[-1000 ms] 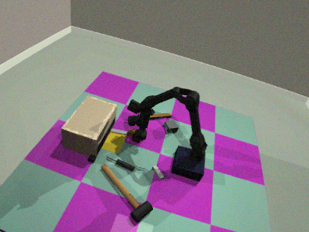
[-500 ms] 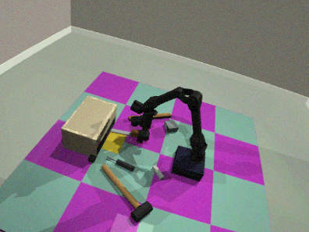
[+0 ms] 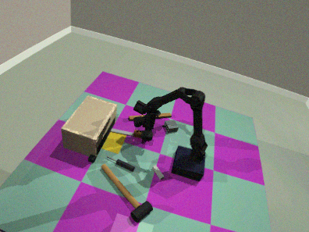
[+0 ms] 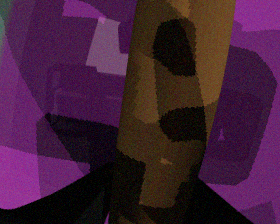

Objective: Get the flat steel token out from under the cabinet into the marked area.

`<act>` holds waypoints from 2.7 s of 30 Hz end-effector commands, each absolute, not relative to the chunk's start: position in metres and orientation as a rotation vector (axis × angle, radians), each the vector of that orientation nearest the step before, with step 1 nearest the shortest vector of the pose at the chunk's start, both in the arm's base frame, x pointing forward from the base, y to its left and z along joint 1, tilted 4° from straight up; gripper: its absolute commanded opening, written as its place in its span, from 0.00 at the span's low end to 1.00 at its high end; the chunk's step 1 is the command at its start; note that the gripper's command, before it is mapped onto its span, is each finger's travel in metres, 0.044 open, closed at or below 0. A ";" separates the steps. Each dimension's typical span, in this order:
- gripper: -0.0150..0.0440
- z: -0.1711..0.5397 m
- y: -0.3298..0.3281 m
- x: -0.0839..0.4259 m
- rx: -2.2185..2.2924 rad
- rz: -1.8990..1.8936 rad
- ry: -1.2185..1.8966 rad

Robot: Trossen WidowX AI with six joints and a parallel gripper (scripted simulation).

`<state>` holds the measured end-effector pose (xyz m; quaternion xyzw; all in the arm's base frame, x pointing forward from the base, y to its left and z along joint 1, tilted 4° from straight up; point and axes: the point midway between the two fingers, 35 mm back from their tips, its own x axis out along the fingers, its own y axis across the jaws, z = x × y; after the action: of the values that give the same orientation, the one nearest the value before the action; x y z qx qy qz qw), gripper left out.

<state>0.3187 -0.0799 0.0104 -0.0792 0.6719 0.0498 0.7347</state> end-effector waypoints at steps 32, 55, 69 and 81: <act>0.25 0.005 -0.090 0.275 -0.178 0.113 1.481; 0.25 0.003 -0.097 0.244 -0.178 0.113 1.484; 0.25 0.004 -0.100 0.238 -0.177 0.112 1.483; 0.59 0.004 -0.099 0.239 -0.173 0.109 1.482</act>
<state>0.2392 -0.0989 0.0037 -0.0788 0.6739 0.0494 0.7330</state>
